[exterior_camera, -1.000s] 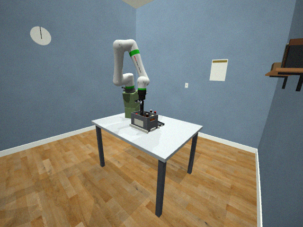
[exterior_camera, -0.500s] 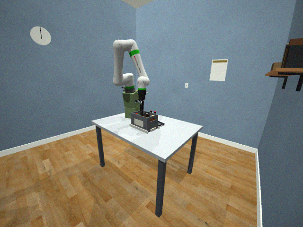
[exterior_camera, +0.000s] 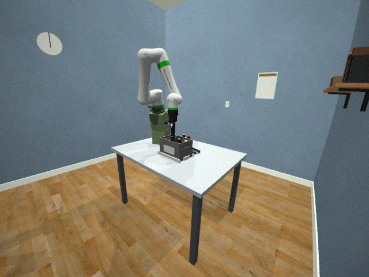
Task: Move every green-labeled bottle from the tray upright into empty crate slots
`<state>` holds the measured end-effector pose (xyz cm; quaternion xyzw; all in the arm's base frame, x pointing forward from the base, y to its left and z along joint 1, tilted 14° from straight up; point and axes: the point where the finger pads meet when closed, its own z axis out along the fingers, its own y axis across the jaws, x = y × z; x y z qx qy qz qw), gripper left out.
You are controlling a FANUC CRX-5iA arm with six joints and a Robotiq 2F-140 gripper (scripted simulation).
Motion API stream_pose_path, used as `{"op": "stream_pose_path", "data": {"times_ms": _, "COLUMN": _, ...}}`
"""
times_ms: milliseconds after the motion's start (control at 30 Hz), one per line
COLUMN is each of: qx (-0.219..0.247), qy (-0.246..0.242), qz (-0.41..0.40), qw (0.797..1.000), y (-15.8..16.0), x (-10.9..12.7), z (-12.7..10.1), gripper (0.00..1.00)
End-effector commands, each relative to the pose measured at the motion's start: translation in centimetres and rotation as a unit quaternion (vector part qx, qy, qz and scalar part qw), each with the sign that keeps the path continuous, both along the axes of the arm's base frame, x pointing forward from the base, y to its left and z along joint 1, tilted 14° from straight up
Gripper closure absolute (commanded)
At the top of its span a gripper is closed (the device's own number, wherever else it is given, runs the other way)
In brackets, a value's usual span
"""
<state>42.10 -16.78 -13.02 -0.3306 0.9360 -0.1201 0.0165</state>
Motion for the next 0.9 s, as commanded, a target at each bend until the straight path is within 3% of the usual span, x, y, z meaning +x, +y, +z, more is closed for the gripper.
{"op": "stream_pose_path", "data": {"times_ms": 0, "qx": 0.000, "qy": -0.001, "qz": 0.000, "qw": 1.000, "y": 0.00, "x": 0.07, "z": 0.01, "gripper": 0.90}}
{"op": "stream_pose_path", "data": {"times_ms": 867, "qx": 0.000, "qy": -0.001, "qz": 0.000, "qw": 1.000, "y": -0.19, "x": 0.16, "z": -0.84, "gripper": 0.90}}
